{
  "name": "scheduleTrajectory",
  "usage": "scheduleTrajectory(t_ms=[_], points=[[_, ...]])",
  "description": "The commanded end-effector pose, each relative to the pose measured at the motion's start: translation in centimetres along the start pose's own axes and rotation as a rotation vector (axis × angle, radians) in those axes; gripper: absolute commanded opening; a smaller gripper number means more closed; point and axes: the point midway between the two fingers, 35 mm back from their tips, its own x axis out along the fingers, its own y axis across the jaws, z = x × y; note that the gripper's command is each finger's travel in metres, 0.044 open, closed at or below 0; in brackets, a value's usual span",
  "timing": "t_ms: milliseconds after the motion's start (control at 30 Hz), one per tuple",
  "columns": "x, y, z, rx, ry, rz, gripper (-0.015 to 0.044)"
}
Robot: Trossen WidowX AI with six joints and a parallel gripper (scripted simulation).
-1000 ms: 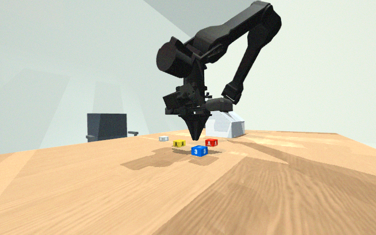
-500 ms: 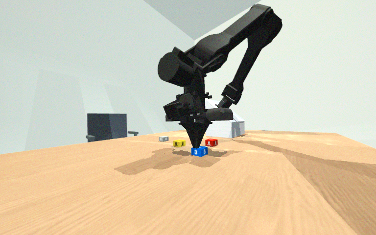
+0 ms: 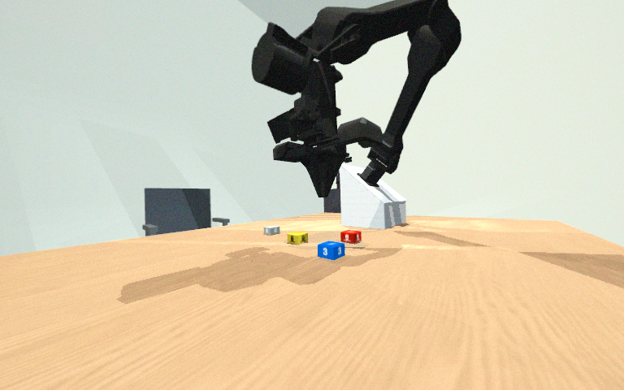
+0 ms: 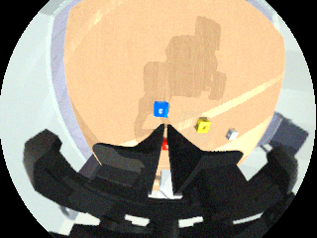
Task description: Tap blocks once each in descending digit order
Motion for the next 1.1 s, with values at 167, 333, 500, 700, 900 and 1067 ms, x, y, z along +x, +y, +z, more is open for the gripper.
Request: scheduleTrajectory(t_ms=[167, 333, 500, 700, 900, 1067], points=[[-2.9, -1.4, 0.2, -0.010, -0.021, -0.009, 0.0020], [-3.4, -11.8, -0.6, -0.004, -0.024, -0.039, 0.0020], [-3.3, -21.8, -4.6, -0.006, -0.018, -0.029, 0.0020], [-3.0, -24.9, -6.7, -0.010, -0.018, -0.015, 0.0020], [0.1, -25.1, -6.4, -0.010, -0.018, -0.015, 0.0020], [5.2, -24.9, -6.5, -0.011, -0.019, -0.011, 0.0020]])
